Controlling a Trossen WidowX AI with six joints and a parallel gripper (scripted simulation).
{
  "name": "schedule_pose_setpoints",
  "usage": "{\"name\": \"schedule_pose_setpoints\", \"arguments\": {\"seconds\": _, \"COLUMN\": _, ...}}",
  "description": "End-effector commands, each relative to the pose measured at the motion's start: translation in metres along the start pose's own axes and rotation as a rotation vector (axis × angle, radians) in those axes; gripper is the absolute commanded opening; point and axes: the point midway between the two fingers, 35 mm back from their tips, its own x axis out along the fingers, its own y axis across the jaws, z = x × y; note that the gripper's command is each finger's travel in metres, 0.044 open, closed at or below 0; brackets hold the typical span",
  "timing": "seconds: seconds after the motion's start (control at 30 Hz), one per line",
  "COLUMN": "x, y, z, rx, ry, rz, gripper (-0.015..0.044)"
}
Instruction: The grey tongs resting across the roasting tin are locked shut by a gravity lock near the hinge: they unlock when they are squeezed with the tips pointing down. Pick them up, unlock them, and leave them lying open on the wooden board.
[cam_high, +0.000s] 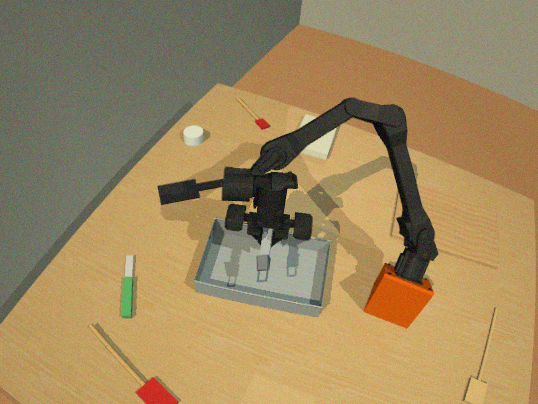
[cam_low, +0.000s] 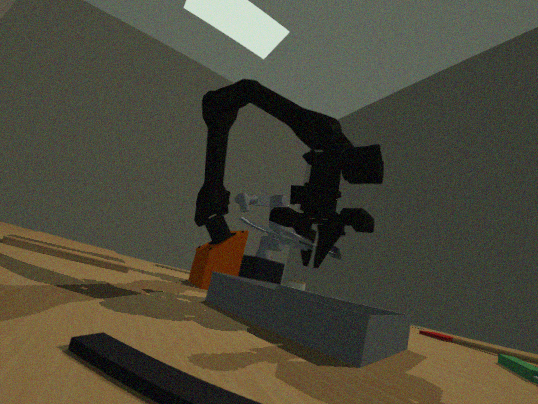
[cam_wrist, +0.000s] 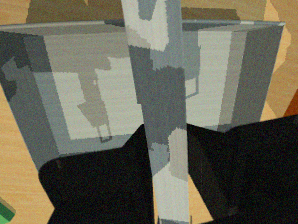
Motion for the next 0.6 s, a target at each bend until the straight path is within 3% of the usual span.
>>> {"name": "schedule_pose_setpoints", "arguments": {"seconds": 0.0, "x": -0.007, "y": -0.006, "z": 0.026, "rx": -0.056, "ry": 0.001, "rz": 0.012, "gripper": -0.0150}}
{"name": "schedule_pose_setpoints", "arguments": {"seconds": 0.57, "x": -0.019, "y": -0.053, "z": 0.138, "rx": -0.290, "ry": 0.007, "rz": 0.027, "gripper": -0.0150}}
